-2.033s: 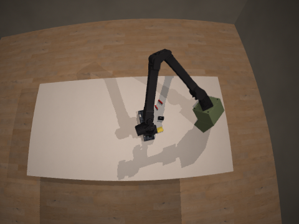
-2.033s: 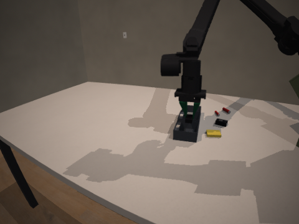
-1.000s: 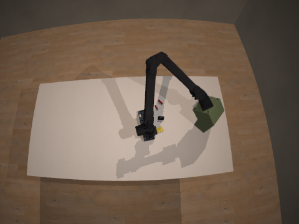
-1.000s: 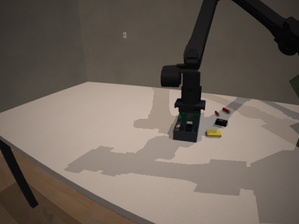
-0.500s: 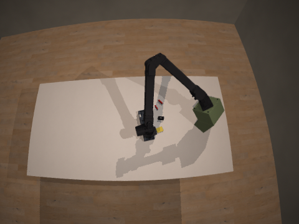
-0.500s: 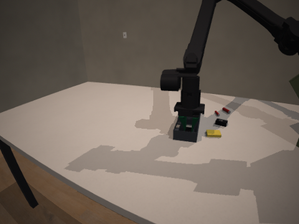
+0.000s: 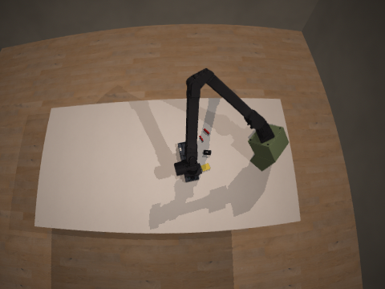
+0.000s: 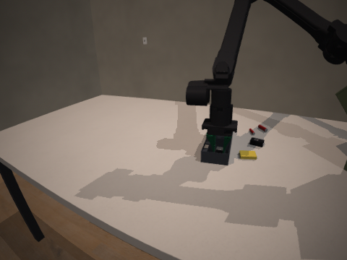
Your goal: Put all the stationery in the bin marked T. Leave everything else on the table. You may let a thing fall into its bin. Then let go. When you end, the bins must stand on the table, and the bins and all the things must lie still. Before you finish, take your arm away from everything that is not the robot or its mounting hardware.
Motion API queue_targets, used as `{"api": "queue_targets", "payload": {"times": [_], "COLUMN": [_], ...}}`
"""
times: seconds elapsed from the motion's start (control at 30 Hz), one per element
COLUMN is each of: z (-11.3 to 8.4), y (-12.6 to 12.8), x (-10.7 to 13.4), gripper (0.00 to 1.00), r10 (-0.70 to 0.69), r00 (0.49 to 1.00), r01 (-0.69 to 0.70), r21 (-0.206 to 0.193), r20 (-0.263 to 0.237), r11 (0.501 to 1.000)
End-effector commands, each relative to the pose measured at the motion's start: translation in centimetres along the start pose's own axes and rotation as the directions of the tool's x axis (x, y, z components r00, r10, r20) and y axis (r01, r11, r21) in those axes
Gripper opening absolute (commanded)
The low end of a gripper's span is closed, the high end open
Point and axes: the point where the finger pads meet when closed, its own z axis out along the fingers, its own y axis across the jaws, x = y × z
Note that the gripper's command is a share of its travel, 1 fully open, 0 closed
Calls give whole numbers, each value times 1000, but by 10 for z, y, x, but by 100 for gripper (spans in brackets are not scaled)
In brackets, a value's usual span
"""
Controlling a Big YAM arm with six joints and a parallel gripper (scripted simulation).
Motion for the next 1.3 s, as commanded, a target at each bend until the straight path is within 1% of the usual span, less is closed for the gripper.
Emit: {"api": "queue_targets", "payload": {"times": [0.0,0.3,0.37,0.5,0.67,0.73,0.77,0.83,1.07,1.13,1.17,1.2,1.27], "z": [-4,-3,-18,-22,-29,-29,-22,-33,-42,-42,-37,-35,-35], "y": [8,9,12,7,6,6,0,8,7,5,-1,-4,-5], "x": [0,-1,3,3,3,3,10,3,3,5,9,10,11], "gripper": [29,29,29,29,29,29,29,29,29,29,29,29,29], "r10": [3,2,4,0,-1,-1,-16,1,0,-3,-16,-21,-21], "r00": [1000,1000,1000,1000,1000,1000,1000,1000,1000,1000,1000,1000,1000], "r01": [-3,-2,-4,0,1,1,16,-2,-1,3,16,21,21], "r21": [-16,-16,-31,-25,-24,-24,-7,-26,-25,-21,-7,-2,-1], "r20": [-1,1,-8,-6,-7,-7,-6,-7,-7,-7,-6,-6,-6], "r11": [1000,1000,1000,1000,1000,1000,1000,1000,1000,1000,1000,1000,1000]}}
